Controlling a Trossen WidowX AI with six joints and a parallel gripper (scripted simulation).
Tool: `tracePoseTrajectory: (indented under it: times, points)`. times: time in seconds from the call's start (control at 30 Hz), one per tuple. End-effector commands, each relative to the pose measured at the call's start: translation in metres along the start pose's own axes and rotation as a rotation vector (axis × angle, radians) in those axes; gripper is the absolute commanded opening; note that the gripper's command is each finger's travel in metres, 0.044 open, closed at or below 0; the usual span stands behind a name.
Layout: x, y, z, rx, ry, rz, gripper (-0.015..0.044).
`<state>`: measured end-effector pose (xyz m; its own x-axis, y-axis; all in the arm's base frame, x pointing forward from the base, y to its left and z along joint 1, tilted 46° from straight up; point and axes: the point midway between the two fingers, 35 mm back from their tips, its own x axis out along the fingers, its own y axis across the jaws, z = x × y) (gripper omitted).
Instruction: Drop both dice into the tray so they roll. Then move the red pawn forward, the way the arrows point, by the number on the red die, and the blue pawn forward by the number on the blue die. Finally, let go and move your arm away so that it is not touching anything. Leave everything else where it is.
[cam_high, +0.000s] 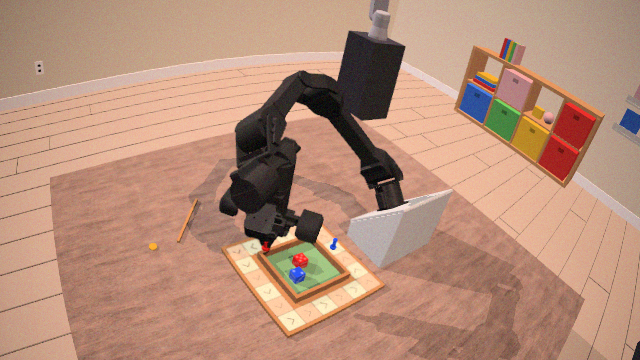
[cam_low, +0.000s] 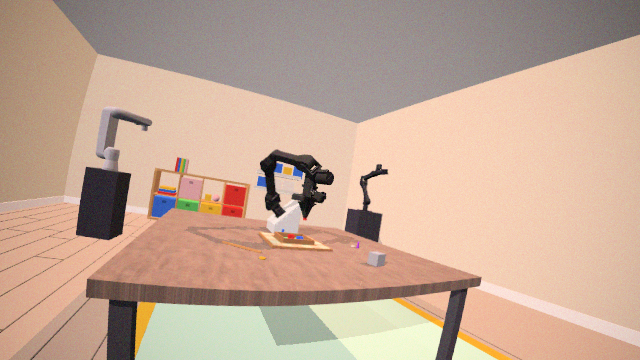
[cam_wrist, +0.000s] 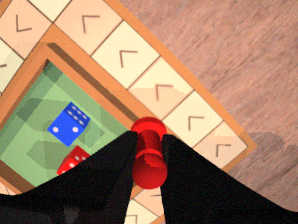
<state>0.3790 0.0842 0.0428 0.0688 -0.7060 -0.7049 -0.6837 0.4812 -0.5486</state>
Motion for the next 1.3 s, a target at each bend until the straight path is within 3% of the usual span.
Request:
tracePoseTrajectory:
  times: [0.0,0.7,1.27]
  points:
    - [0.009,0.026,0.007,-0.013,0.003,0.007,0.0]
    - [0.065,0.144,0.004,-0.013,0.005,0.008,0.0]
    - [0.103,0.147,0.002,-0.013,0.006,0.006,0.0]
